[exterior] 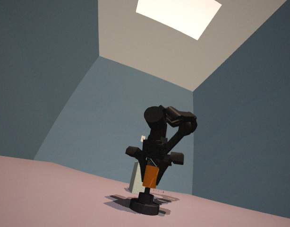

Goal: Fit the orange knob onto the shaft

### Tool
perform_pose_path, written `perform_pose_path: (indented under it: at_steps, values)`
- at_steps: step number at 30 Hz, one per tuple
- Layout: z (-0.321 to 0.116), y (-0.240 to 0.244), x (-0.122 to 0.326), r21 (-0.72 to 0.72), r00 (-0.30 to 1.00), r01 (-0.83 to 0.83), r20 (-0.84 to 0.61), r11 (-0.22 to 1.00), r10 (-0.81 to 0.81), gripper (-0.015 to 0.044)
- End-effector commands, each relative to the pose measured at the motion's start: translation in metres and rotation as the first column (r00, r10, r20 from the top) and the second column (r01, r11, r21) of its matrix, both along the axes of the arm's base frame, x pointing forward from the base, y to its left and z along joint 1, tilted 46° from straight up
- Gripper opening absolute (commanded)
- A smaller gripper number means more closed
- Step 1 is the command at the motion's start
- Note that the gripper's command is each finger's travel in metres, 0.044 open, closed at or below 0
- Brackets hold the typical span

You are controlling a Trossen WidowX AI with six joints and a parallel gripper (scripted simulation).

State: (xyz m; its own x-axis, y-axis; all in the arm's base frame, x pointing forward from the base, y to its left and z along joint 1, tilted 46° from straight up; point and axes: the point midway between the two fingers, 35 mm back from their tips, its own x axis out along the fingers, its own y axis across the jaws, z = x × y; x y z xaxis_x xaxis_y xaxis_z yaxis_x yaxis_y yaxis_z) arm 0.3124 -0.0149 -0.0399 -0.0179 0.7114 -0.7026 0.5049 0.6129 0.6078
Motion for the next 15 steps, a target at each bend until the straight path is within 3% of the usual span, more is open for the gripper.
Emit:
perform_pose_path:
  at_steps: [1, 15]
  values:
    - [0.001, -0.0012, 0.0013, -0.001, 1.0, 0.011, -0.001, 1.0, -0.011, 0.0]
    - [-0.0021, -0.0041, -0.0012, -0.001, 1.0, 0.011, -0.001, 1.0, -0.011, 0.0]
